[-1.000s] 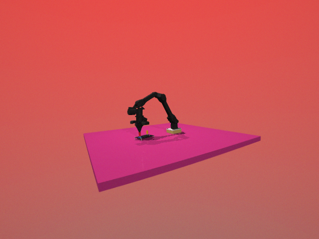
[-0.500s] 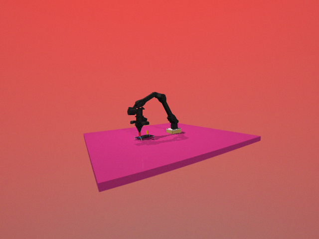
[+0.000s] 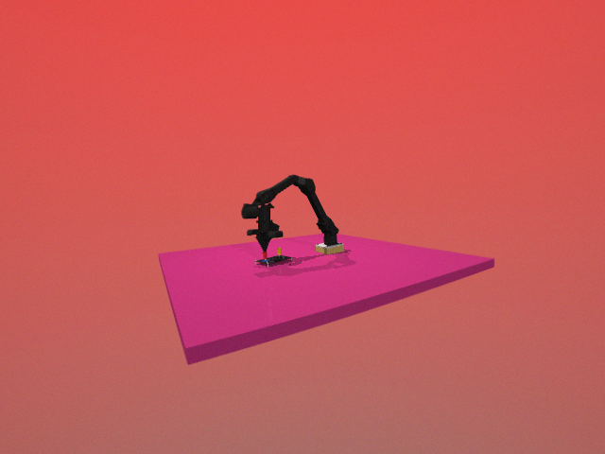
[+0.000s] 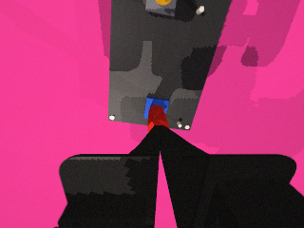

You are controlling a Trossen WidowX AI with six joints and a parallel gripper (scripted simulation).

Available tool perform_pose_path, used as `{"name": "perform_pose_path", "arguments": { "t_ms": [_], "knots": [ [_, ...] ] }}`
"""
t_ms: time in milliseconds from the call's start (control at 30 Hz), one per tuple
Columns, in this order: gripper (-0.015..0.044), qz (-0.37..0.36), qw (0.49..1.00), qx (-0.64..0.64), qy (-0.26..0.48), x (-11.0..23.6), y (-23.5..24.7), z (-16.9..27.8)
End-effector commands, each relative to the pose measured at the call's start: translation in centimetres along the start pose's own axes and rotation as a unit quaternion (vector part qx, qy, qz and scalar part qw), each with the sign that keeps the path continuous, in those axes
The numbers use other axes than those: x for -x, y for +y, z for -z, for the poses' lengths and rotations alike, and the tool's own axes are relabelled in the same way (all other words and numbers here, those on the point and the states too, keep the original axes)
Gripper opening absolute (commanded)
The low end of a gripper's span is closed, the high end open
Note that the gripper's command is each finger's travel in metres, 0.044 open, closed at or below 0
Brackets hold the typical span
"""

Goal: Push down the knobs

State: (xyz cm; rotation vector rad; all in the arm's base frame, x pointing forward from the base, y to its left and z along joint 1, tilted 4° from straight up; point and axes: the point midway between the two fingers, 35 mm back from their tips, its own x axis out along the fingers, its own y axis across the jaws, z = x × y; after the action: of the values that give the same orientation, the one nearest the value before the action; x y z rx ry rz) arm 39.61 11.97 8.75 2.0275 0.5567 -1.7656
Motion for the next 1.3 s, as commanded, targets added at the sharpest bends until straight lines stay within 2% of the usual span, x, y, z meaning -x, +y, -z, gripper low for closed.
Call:
{"name": "perform_pose_path", "arguments": {
  "t_ms": [0,633,1267],
  "knots": [
    [0.0,0.002,1.0,-0.002,-0.012,-2.6,0.1,0.2],
    [0.0,0.002,1.0,-0.002,-0.012,-2.6,0.1,0.2],
    [0.0,0.002,1.0,-0.002,-0.011,0.4,0.1,0.4]
  ]
}}
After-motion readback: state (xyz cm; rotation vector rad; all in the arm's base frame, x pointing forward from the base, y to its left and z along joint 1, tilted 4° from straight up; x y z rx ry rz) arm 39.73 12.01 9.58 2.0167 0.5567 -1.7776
